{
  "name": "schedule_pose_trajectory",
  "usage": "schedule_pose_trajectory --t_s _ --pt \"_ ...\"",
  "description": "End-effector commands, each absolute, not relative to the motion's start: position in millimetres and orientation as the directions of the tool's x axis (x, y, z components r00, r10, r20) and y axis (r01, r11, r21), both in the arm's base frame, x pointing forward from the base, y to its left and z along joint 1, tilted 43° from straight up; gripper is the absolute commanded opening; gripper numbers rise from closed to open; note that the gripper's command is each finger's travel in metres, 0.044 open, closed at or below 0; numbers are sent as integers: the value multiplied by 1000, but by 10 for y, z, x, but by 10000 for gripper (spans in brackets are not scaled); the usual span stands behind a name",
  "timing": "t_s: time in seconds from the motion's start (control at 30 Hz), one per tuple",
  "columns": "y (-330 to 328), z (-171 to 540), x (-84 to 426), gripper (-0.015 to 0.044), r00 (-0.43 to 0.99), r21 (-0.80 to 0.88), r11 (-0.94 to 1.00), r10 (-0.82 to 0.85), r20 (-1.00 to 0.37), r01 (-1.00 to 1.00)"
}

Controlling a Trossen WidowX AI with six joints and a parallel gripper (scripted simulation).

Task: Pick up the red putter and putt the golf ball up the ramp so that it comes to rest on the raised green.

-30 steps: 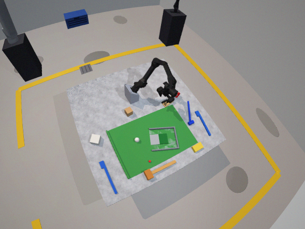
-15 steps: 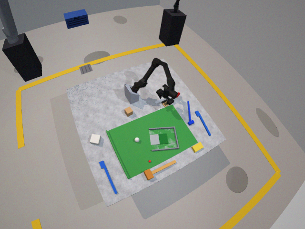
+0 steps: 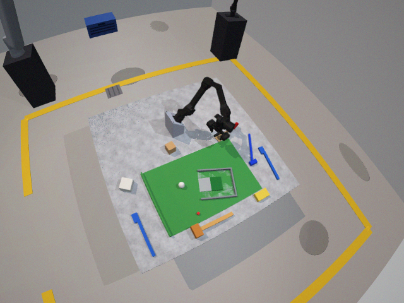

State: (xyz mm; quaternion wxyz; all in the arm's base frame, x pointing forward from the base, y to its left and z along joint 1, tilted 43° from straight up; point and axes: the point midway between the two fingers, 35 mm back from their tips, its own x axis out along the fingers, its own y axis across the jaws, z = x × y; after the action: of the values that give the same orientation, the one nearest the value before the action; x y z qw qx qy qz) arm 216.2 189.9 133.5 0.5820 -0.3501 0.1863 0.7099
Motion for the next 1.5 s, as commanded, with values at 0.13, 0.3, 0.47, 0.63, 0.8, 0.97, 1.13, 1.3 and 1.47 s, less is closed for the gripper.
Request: schedule_pose_trajectory --t_s 0.13,0.3,0.47,0.63,0.8,0.97,1.13,1.3,1.47 --pt "1989 1228 2151 440 -78 -138 -249 694 -716 -959" --pt "1986 1244 2147 414 -79 -142 -254 696 -713 -957" --pt "1986 1244 2147 282 -79 -142 -254 696 -713 -957" --pt "1986 1244 2147 151 -79 -142 -254 696 -713 -957" --pt "1986 1244 2147 20 -79 -142 -254 696 -713 -957" --pt "1986 1244 2147 0 -79 -142 -254 696 -713 -957" --pt "1893 1333 2183 0 -78 -142 -255 693 -717 -956" --pt "1705 1520 2230 0 -78 -141 -256 688 -721 -956" --pt "1512 1724 2245 0 -79 -139 -256 688 -722 -956"
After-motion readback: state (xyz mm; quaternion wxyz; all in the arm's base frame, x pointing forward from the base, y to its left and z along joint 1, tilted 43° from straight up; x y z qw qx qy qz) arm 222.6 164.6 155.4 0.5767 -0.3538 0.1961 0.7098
